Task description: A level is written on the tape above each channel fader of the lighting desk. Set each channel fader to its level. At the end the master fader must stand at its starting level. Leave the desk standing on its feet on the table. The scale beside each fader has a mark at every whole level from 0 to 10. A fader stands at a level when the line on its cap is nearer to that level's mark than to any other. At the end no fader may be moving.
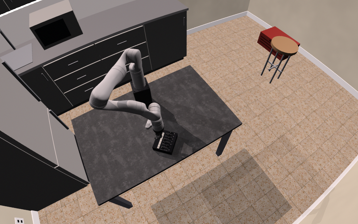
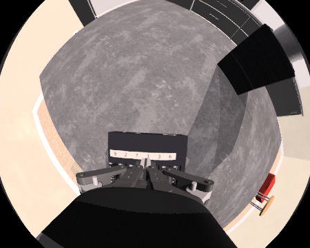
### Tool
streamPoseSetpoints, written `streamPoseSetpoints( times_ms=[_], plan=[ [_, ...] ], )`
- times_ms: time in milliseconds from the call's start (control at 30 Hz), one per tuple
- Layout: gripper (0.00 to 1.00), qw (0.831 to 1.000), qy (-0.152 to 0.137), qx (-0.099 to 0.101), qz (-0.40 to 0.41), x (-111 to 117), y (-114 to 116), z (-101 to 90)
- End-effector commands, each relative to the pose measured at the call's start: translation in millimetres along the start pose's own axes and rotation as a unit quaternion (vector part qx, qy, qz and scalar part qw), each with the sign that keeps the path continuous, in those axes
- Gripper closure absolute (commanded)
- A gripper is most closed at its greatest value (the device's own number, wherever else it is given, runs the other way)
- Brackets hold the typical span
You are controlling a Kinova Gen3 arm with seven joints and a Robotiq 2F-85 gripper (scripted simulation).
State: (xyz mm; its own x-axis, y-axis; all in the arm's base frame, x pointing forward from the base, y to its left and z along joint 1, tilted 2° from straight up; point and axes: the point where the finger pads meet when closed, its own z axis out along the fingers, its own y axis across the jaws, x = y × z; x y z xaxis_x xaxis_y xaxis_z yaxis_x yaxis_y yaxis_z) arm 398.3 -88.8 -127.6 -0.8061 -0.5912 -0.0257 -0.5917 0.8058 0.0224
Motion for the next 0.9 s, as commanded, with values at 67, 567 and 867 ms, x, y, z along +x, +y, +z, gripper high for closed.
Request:
streamPoseSetpoints(
  times_ms=[67, 567, 867],
  plan=[
    [1.00, 1.000, 0.000, 0.001, -0.007, 0.1, -0.5, -0.7],
    [1.00, 1.000, 0.000, 0.001, -0.012, 0.2, -0.4, -0.7],
    [1.00, 1.000, 0.000, 0.001, -0.012, 0.2, -0.4, -0.7]
  ],
)
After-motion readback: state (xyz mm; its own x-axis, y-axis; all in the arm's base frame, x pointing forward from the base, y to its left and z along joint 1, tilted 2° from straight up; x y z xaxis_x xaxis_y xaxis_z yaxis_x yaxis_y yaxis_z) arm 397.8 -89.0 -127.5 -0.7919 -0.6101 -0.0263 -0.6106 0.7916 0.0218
